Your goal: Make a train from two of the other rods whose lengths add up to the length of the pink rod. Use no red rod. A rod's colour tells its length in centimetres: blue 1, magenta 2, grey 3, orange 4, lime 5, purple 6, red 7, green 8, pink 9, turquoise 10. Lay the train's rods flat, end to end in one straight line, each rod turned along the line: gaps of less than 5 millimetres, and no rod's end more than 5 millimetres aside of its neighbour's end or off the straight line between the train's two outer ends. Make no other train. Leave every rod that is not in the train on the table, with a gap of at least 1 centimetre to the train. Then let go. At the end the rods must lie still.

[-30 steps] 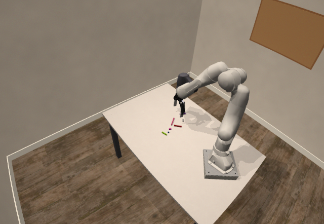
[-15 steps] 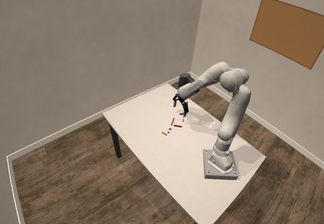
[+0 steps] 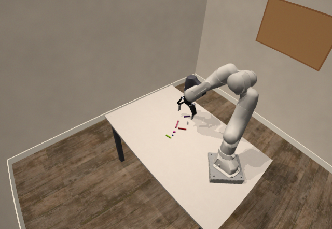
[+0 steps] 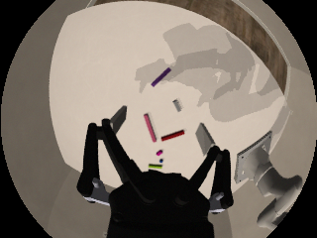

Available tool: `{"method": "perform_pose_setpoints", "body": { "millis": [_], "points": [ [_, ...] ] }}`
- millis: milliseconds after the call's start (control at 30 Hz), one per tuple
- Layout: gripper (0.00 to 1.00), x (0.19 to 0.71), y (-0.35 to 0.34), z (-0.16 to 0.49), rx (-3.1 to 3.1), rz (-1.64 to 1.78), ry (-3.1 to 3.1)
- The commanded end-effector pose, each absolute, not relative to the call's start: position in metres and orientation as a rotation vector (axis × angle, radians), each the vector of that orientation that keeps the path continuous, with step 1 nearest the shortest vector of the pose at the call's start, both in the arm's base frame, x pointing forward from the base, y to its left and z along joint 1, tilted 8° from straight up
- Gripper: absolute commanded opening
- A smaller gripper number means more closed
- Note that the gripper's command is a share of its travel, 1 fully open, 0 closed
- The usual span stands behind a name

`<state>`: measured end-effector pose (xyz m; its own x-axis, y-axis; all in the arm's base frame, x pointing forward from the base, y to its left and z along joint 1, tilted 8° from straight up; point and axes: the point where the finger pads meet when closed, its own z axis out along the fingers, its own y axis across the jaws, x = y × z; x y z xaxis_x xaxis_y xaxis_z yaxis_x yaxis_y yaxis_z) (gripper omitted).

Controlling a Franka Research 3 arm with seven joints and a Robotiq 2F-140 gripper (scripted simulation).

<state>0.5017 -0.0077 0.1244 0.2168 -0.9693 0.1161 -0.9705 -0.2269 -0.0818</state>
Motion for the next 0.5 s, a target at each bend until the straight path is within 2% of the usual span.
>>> {"method": "perform_pose_setpoints", "body": {
  "millis": [0, 467],
  "points": [
    [1.00, 0.500, -0.008, 0.125, 2.587, 0.207, -1.757],
    [1.00, 0.488, -0.014, 0.125, 2.751, 0.204, -1.456]
  ]
}}
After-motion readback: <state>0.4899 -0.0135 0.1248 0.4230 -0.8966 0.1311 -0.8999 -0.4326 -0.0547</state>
